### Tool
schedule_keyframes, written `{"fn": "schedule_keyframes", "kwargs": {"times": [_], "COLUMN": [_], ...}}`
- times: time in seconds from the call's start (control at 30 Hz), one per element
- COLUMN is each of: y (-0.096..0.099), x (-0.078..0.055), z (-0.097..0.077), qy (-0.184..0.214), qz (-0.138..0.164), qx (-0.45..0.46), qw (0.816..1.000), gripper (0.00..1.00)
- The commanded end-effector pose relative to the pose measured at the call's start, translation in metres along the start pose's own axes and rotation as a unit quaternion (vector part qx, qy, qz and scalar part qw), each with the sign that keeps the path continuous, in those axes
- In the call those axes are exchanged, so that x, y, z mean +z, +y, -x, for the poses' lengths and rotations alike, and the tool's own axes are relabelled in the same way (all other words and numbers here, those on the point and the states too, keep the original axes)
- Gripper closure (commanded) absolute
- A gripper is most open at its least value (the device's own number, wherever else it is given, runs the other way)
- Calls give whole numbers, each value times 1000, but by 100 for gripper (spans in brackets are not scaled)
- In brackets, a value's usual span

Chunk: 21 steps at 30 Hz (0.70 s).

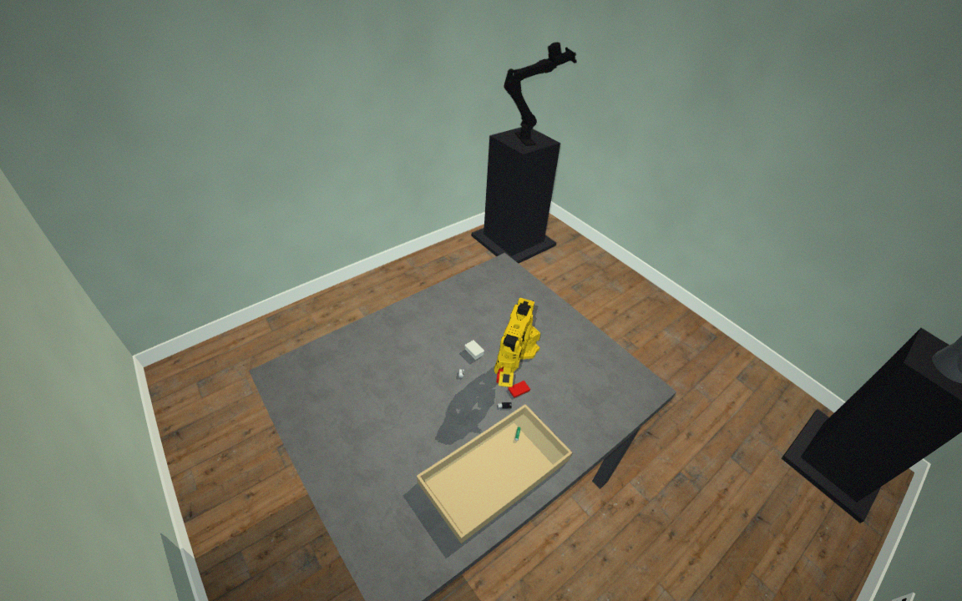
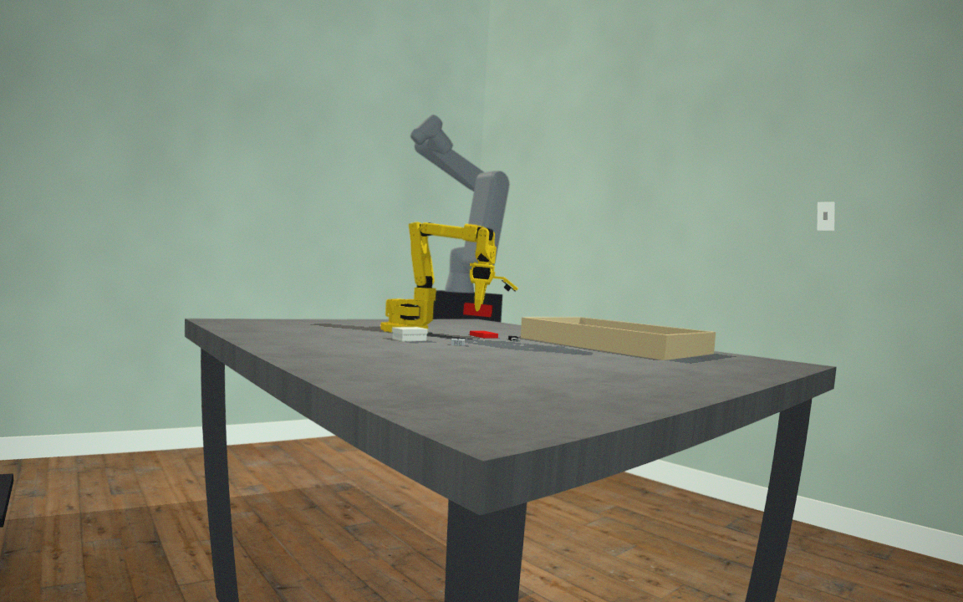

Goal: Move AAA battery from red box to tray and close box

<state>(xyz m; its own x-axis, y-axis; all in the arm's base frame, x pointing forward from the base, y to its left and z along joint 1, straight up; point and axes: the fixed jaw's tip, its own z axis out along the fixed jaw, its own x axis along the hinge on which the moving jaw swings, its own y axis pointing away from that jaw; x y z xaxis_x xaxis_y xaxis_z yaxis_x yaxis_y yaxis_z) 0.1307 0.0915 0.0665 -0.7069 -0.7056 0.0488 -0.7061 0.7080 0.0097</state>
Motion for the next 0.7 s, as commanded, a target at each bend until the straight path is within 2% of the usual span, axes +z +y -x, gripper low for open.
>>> {"fn": "schedule_keyframes", "kwargs": {"times": [0.0, 0.67], "y": [-2, -4], "x": [-6, -5], "z": [2, 1], "qy": [-25, -25], "qz": [-5, -5], "qx": [-1, -1], "qw": [1000, 1000], "gripper": [79, 79]}}
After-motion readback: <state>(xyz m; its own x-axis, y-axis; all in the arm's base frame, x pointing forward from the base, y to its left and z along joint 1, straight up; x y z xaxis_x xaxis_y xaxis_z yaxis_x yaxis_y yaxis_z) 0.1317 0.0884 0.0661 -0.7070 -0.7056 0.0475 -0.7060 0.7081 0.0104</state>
